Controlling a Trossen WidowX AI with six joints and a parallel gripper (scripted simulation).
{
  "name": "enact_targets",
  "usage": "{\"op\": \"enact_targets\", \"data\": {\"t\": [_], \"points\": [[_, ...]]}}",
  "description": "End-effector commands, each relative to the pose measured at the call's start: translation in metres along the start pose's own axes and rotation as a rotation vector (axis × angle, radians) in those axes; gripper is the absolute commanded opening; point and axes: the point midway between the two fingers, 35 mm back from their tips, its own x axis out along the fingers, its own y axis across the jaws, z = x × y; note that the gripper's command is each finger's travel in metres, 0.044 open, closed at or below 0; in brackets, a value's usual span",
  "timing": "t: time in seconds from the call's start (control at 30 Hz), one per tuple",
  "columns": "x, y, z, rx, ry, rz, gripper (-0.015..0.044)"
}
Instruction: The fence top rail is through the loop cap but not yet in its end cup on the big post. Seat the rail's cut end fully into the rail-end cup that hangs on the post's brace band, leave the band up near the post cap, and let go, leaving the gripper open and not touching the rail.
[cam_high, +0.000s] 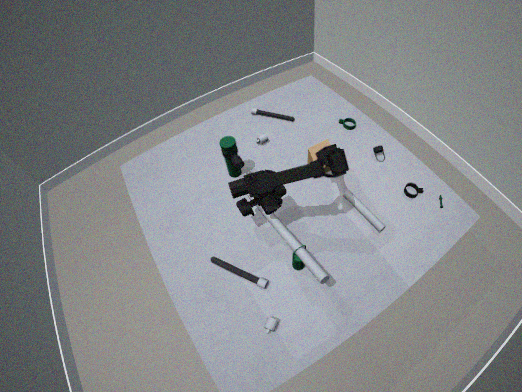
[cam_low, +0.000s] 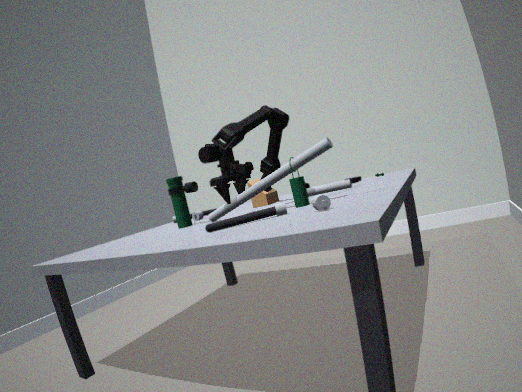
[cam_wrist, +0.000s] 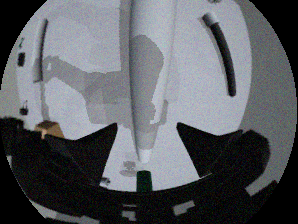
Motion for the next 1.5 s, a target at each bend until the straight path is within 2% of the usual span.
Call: {"op": "enact_targets", "data": {"t": [0.0,0.5,0.87,1.07,1.2,1.47], "points": [[0.006,0.0,0.0,0.006,-0.004,-0.003,0.044],[0.027,0.001,0.001,0.006,-0.007,-0.003,0.044],[0.027,0.001,0.001,0.006,-0.007,-0.003,0.0151],[0.027,0.001,0.001,0.006,-0.007,-0.003,0.0111],[0.023,0.002,0.0,0.006,-0.006,-0.003,0.0006],[-0.001,-0.001,-0.007,0.002,0.095,-0.006,0.0]]}}
